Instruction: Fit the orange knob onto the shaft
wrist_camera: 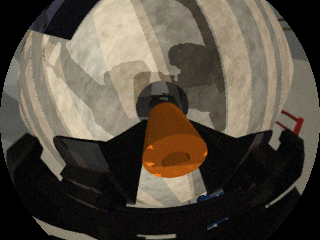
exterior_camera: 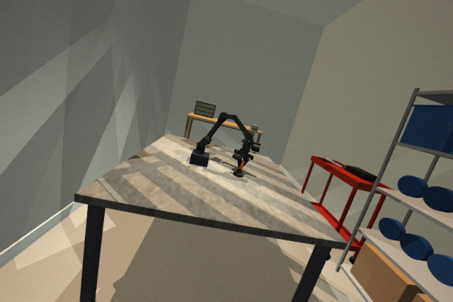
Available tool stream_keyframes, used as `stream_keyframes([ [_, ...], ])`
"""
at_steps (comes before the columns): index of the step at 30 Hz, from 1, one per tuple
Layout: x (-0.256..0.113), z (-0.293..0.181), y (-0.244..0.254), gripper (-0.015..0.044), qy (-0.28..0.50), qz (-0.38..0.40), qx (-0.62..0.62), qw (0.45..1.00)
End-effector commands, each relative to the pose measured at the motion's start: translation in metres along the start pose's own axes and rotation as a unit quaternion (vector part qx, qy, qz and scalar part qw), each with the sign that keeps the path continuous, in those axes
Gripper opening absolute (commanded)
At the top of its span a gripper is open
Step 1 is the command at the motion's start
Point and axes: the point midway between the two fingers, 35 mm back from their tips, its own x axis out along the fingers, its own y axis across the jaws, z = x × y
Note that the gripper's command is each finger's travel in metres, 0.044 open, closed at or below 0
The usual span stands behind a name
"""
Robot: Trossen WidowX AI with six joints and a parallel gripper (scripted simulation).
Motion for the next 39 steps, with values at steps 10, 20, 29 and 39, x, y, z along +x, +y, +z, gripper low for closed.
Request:
stream_keyframes([
  [10,0.0009,-0.0008,-0.001,0.0,-0.001,-0.001,-0.002,1.0],
  [20,-0.0038,-0.0018,-0.0019,0.0,-0.001,-0.001,-0.006,1.0],
  [29,-0.0034,-0.0026,-0.0029,0.0,0.0,-0.001,-0.106,0.994],
  [39,-0.0005,-0.0012,-0.0017,0.0,0.0,-0.001,-0.106,0.994],
])
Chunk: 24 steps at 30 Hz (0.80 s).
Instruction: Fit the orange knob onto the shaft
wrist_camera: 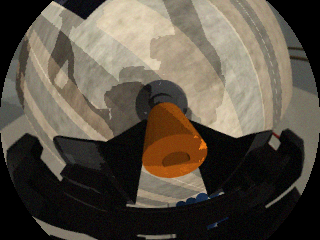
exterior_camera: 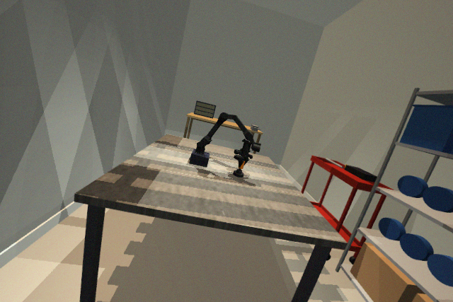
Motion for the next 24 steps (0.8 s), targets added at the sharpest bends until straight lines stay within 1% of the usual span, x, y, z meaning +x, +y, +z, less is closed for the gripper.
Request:
stream_keyframes([
  [1,0.0011,0.0011,0.0002,0.0,0.0,-0.001,-0.003,1.0],
  [24,0.0023,0.0008,0.0002,0.0,0.0,-0.001,-0.003,1.0],
])
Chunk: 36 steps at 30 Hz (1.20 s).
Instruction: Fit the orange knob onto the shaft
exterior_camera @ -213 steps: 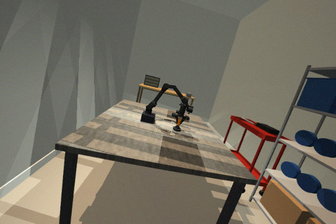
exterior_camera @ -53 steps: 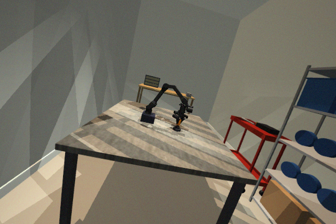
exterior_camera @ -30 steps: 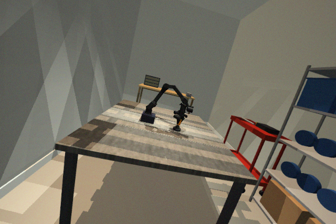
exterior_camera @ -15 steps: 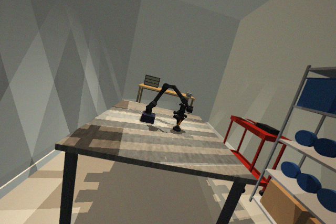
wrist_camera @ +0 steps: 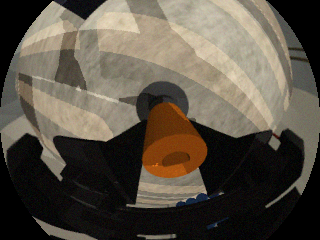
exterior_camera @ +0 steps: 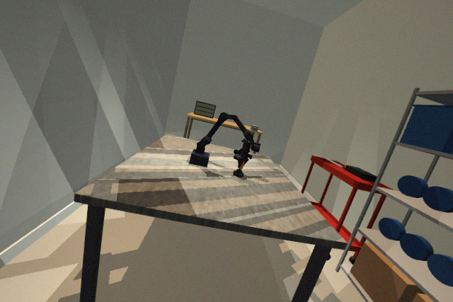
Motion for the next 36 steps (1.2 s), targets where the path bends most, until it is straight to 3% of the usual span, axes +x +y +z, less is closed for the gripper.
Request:
stream_keyframes([
  [1,-0.0006,-0.0015,-0.0011,0.0,0.002,-0.002,-0.002,1.0],
  [8,-0.0052,-0.0024,-0.0017,0.0,0.002,-0.002,-0.006,1.0],
  [15,-0.0054,-0.0032,-0.0024,0.0,0.002,-0.002,-0.107,0.994],
  [36,0.0,0.0001,-0.0004,0.0,0.002,-0.002,-0.107,0.994],
])
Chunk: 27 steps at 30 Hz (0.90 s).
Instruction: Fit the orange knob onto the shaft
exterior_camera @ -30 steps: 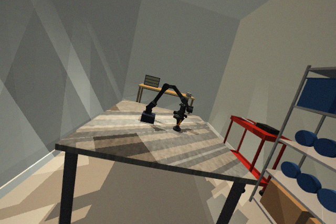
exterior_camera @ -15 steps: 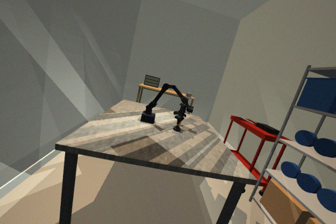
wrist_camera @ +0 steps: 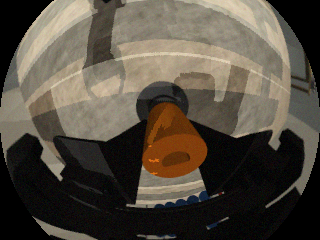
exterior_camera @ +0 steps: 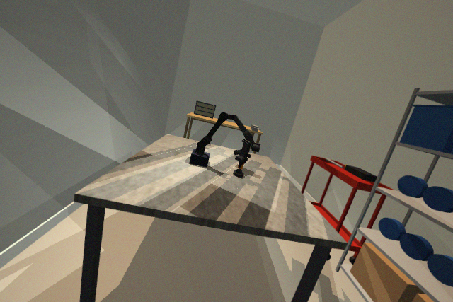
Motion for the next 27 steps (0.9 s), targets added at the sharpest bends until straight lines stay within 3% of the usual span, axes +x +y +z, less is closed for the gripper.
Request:
stream_keyframes([
  [1,0.0012,0.0,-0.0002,0.0,0.0,-0.001,-0.002,1.0],
  [18,-0.0043,-0.0023,-0.001,0.0,0.0,-0.001,0.011,1.0],
  [27,-0.0044,-0.0038,-0.0012,0.0,0.0,-0.001,0.257,0.966],
])
